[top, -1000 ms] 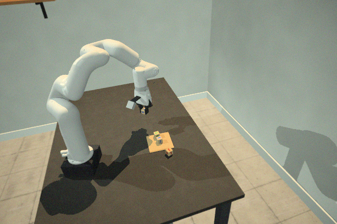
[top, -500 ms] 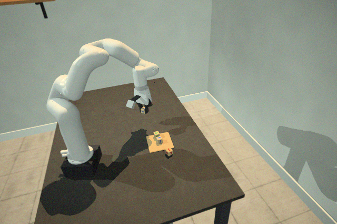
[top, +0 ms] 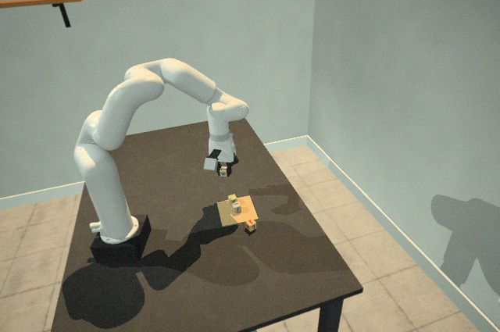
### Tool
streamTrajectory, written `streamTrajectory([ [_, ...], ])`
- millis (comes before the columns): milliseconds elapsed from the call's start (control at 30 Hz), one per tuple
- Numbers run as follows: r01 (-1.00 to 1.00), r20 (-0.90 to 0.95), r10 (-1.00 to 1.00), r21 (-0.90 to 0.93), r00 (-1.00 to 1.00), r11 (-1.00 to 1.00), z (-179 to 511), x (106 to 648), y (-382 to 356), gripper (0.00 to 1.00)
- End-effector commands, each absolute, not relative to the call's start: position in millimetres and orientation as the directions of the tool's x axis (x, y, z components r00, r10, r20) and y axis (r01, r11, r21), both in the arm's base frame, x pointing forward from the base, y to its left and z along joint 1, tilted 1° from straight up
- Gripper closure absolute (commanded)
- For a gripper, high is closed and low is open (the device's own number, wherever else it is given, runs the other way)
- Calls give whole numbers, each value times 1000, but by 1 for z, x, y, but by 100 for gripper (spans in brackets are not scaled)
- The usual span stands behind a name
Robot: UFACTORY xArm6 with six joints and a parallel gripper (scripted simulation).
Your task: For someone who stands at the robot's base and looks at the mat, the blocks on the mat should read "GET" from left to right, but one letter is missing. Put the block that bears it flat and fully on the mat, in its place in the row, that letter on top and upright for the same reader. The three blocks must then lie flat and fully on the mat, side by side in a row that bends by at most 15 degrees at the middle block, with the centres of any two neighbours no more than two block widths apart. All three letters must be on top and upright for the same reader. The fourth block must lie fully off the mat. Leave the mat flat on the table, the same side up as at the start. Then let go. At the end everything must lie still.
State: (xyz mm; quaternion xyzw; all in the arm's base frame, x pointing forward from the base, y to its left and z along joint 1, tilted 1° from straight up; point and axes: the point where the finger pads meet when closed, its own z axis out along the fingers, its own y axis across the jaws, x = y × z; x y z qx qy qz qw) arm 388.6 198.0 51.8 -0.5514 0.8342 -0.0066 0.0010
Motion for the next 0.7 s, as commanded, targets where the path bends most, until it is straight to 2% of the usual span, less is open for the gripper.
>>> streamTrajectory([
  [0, -965, -13, -965, 1, -262, 262, 54, 404, 166, 73],
  [133, -990, -13, -990, -1, -142, 142, 54, 413, 133, 73],
  [200, -990, -13, -990, -1, -142, 142, 54, 413, 133, 73],
  [467, -993, -12, -993, -4, 119, -119, 54, 424, 60, 73],
  [667, -981, -12, -980, -5, 196, -196, 54, 425, 39, 73],
])
